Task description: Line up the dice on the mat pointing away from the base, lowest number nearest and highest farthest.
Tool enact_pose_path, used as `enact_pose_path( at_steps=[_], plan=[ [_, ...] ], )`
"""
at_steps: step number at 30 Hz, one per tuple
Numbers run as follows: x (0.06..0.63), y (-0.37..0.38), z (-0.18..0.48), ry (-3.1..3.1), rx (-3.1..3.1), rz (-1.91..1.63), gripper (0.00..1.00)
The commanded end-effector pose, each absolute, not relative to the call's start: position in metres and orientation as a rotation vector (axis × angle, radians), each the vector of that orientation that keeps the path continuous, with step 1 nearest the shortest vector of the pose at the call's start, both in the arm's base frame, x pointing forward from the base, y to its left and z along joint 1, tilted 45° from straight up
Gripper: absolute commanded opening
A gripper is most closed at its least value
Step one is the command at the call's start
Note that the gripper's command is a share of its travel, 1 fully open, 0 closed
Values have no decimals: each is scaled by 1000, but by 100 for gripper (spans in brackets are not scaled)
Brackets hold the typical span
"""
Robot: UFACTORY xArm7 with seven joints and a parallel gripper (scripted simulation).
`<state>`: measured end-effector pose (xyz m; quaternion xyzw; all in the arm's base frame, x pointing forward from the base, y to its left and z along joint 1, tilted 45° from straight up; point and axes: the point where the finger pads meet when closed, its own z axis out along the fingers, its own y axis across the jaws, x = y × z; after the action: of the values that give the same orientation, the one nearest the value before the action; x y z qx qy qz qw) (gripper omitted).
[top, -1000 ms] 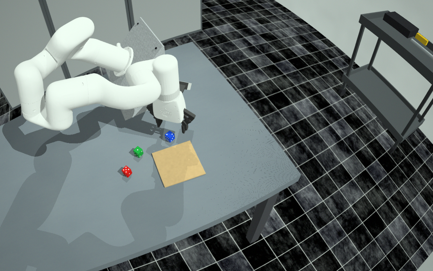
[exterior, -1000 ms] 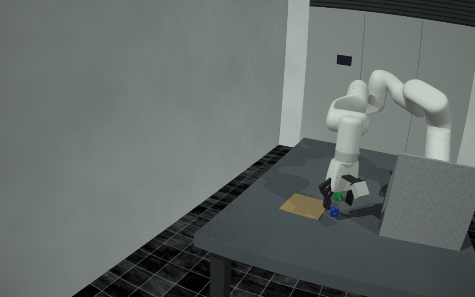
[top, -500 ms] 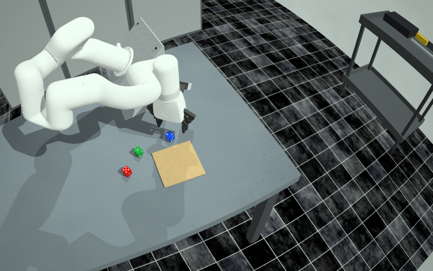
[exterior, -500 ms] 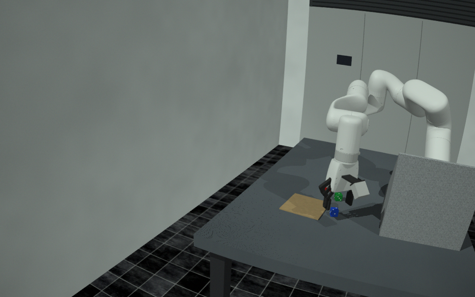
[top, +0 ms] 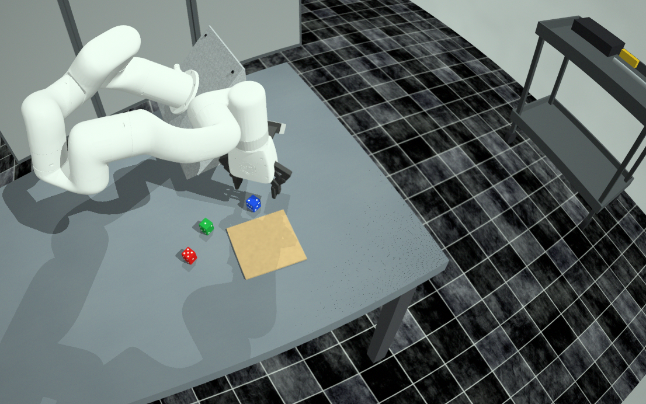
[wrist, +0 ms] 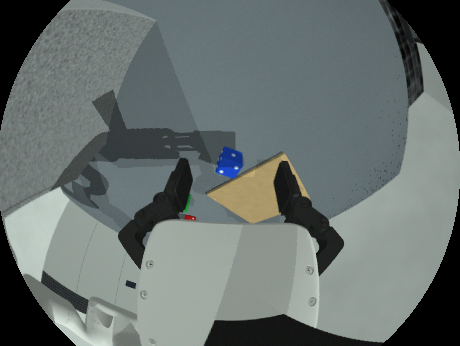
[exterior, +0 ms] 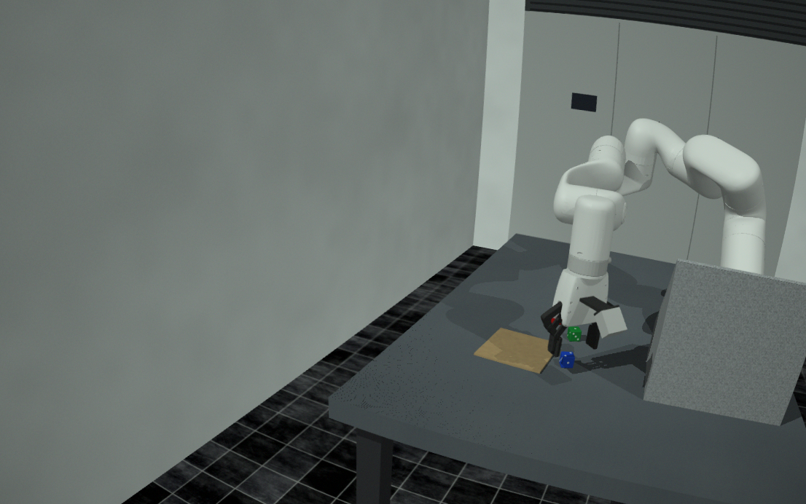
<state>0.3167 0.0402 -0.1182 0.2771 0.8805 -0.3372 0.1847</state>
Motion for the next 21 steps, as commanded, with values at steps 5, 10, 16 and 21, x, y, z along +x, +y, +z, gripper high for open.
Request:
enact_pose_path(
  at_steps=[5, 10, 16, 21],
  plan=[
    [317, 43, -117, 2483, 779, -945, 100],
    [316, 50, -110, 2483, 779, -945, 100],
    [311, 73, -87, 2483, 779, -945, 100],
    [306, 100, -59, 2483, 779, -945, 100]
  ],
)
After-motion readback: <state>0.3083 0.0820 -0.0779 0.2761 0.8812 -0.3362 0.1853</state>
